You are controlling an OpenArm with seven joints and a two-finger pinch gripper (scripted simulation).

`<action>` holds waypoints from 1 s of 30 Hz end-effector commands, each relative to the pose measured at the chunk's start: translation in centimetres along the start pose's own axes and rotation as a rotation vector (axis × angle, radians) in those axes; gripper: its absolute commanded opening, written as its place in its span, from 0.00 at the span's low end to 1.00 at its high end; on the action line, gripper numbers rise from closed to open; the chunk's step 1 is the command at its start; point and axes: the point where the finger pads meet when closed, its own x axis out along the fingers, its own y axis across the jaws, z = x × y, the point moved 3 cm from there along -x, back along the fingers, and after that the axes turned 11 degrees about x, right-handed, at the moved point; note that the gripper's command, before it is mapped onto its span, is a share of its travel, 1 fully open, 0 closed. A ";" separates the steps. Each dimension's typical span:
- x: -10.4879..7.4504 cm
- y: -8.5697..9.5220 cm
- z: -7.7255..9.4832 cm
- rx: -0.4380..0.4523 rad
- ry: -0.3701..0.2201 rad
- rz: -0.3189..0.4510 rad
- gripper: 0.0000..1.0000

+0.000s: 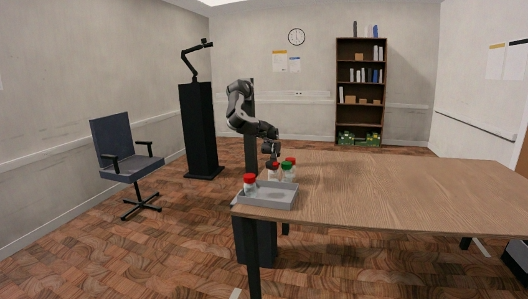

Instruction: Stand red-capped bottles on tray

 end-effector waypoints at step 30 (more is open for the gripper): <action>-6.0 0.0 0.1 0.001 -0.003 0.001 0.00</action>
